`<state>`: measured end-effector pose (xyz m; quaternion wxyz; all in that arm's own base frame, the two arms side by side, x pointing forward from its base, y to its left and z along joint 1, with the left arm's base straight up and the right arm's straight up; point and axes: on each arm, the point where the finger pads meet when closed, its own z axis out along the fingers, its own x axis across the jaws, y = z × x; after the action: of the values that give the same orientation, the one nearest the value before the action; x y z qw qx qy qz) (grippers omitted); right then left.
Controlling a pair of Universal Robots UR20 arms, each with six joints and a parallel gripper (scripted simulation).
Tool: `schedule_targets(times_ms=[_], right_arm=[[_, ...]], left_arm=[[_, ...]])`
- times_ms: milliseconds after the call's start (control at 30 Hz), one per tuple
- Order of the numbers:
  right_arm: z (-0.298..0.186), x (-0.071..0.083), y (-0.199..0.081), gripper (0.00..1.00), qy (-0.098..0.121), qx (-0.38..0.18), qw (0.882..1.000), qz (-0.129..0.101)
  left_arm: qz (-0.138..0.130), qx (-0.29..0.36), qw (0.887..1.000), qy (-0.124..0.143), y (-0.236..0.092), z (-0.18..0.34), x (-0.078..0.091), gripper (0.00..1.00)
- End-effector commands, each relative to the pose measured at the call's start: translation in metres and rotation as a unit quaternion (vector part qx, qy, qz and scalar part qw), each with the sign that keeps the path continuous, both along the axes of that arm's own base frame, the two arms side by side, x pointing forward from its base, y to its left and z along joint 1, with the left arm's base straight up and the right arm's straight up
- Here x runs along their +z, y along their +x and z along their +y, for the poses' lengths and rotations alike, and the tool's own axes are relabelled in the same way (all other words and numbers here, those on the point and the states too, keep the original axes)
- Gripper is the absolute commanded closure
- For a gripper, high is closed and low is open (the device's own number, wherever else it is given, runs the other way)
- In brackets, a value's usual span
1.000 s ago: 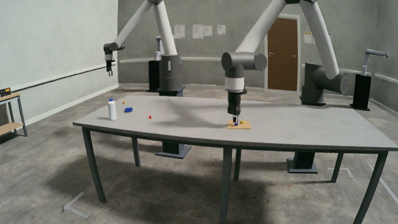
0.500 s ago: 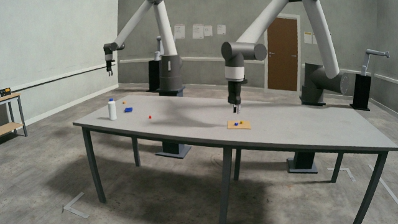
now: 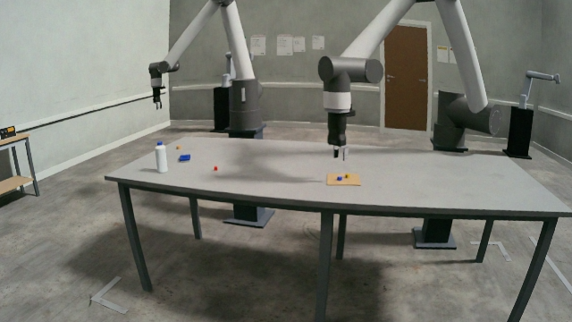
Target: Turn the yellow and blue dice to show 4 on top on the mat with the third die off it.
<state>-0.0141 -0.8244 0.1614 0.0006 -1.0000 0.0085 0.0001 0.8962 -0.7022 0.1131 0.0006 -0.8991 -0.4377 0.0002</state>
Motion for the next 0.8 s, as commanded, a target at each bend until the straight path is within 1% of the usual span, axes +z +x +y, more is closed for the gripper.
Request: schedule_targets(times_ms=[0,500,600,733,767], right_arm=[[0.000,0.001,0.000,0.00,0.000,0.000,1.000,0.000],[0.000,0.001,0.000,0.00,0.000,0.000,1.000,0.000],[0.000,0.001,0.000,0.00,0.000,0.000,1.000,0.000],[0.000,0.001,0.000,0.00,0.000,0.000,1.000,0.000],[0.000,0.001,0.000,0.00,0.000,0.000,1.000,0.000]], left_arm=[[0.000,0.000,1.000,0.000,0.000,0.000,0.001,0.00],[0.000,0.000,1.000,0.000,0.000,0.000,0.003,0.00],[0.000,0.000,1.000,0.000,0.000,0.000,0.008,0.00],[0.000,0.000,1.000,0.000,0.000,0.000,0.023,0.00],[0.000,0.000,1.000,0.000,0.000,0.000,0.023,0.00]])
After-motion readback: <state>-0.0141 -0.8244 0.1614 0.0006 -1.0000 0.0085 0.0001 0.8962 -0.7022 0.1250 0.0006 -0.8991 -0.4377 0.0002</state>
